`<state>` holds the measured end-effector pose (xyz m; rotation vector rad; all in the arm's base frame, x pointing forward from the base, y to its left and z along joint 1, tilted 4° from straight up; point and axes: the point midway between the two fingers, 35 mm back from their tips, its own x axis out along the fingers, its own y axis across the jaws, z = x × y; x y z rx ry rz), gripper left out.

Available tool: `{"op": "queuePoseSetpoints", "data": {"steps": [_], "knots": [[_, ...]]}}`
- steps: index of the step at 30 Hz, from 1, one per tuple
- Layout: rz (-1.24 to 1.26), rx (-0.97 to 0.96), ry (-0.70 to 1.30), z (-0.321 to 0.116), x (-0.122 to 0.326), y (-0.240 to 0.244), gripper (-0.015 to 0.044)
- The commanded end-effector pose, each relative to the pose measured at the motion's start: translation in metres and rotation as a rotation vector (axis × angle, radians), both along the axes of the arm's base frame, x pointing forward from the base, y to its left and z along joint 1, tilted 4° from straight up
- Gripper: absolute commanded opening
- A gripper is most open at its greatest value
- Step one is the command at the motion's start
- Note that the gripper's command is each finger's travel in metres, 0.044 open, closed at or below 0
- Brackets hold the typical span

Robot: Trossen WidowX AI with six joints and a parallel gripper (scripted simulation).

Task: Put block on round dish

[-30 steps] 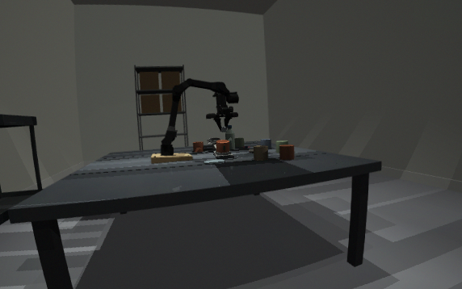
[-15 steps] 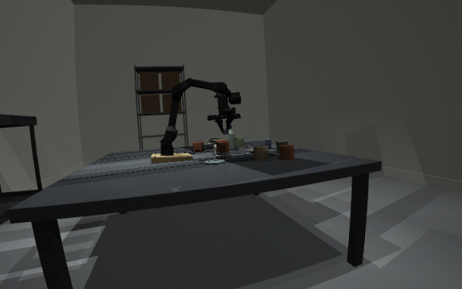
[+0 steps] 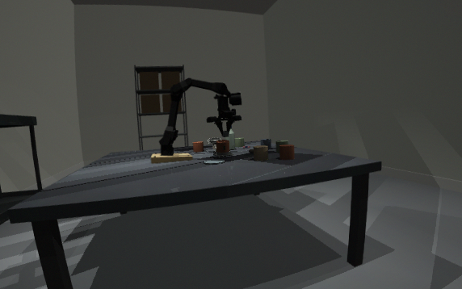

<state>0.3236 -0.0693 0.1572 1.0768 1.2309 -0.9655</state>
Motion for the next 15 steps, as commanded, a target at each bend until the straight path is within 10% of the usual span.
{"op": "queuePoseSetpoints", "data": {"steps": [1,15], "knots": [[0.004,0.001,0.011,-0.007,-0.004,-0.012,0.0000],[0.023,0.003,0.014,-0.024,-0.020,-0.061,0.0000]]}}
